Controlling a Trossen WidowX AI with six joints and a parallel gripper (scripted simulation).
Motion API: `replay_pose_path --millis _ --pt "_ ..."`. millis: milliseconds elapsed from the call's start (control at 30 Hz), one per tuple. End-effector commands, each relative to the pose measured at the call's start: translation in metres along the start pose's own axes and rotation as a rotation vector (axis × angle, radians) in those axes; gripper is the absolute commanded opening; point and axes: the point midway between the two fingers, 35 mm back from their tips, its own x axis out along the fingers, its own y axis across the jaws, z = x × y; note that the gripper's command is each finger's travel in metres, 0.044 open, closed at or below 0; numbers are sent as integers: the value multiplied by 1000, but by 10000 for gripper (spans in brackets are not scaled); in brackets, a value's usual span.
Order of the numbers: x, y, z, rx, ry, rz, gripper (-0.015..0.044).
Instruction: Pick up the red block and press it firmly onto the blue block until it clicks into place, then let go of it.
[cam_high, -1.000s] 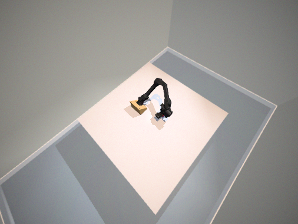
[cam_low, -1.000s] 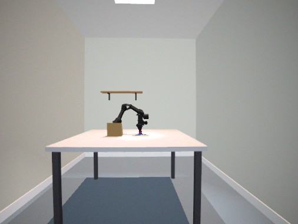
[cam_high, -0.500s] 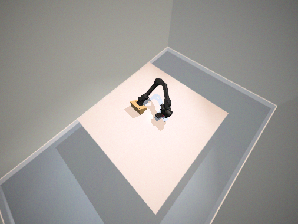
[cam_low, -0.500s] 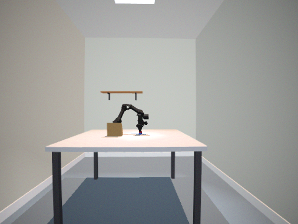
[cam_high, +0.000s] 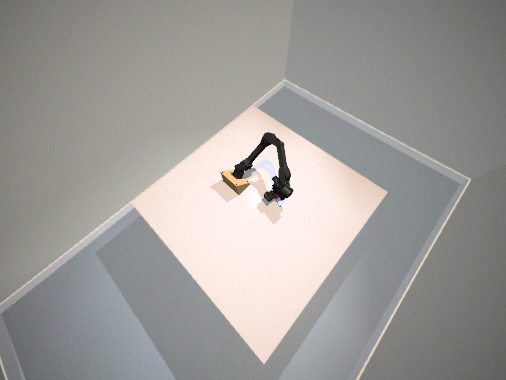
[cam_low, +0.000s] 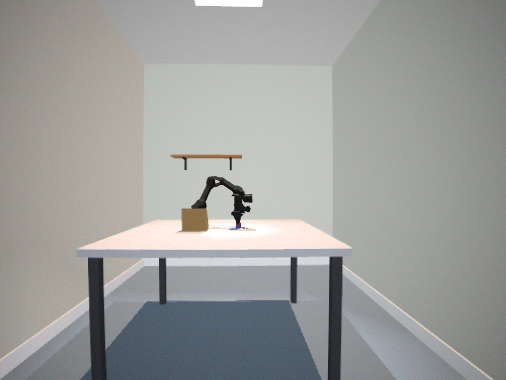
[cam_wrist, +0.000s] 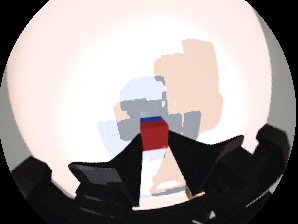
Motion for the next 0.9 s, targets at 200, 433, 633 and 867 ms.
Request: replay_pose_path --millis 200,433,633,867 --pt "0 0 0 -2 0 0 220" --pt "-34 -1 5 1 -1 -6 220" --pt "-101 -1 1 5 3 1 220" --pt "-101 -1 4 5 3 1 220"
